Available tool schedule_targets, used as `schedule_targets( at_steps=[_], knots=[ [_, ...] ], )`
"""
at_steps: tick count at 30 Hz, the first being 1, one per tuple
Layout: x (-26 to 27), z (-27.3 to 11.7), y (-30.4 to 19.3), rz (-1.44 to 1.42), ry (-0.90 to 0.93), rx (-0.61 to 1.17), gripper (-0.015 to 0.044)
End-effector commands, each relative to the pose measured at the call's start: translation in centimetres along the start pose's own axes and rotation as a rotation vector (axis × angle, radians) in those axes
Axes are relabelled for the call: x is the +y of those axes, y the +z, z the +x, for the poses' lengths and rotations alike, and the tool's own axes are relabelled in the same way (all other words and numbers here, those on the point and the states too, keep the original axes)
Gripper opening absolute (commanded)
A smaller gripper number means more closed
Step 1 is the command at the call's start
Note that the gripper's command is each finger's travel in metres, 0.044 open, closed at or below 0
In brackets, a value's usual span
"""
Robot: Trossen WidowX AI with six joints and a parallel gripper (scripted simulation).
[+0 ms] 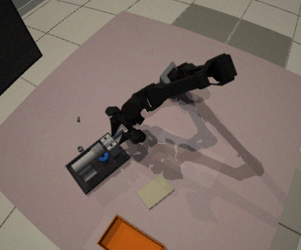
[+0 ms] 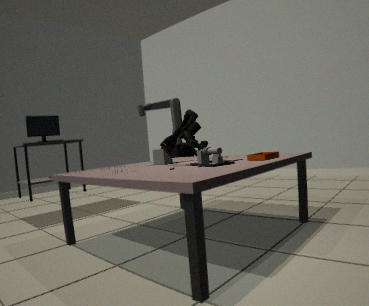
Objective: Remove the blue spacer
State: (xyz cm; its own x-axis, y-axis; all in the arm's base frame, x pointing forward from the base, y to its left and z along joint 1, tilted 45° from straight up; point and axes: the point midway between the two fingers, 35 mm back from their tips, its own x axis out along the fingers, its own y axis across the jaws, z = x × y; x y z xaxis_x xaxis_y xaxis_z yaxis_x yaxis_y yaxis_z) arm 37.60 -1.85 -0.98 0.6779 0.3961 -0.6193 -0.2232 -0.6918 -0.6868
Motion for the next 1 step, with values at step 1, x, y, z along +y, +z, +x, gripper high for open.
schedule_targets(
  at_steps=[1],
  knots=[
    [0.03, -0.02, -0.02, 0.000, 0.001, 0.002, 0.0315]
  ],
)
